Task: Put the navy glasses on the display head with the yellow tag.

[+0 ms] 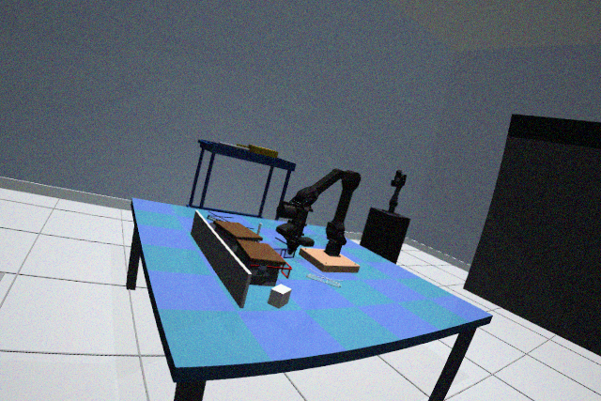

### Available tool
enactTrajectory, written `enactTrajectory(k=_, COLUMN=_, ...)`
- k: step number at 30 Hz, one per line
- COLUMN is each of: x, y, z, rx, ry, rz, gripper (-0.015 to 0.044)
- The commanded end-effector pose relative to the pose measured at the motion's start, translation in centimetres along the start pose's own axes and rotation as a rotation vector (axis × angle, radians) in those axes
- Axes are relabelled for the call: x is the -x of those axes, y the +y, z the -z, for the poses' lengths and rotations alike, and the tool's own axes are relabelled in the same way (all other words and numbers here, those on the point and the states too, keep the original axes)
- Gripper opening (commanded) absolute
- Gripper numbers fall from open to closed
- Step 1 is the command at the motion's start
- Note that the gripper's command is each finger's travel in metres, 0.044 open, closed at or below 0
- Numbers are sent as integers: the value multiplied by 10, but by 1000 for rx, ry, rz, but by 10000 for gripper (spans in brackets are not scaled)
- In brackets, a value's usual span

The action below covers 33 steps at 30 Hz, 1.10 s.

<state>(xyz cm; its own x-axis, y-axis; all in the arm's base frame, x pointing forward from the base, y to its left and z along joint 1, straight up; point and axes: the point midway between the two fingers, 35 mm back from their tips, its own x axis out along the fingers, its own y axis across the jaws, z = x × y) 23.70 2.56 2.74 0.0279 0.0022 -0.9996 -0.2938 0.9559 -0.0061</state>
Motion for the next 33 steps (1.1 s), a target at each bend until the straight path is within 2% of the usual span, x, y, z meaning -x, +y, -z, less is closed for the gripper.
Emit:
enactTrajectory(k=1, x=-4, y=1, z=3, rx=-5, ry=6, rz=-4, gripper=0)
enactTrajectory(k=3, x=-5, y=1, z=3, rx=-5, ry=6, rz=-4, gripper=0)
enactTrajectory(k=7, x=-2, y=0, z=1, rx=0, ry=1, rz=0, gripper=105)
enactTrajectory(k=33, x=6, y=-10, z=2, rx=-4, ry=5, rz=-2, gripper=107)
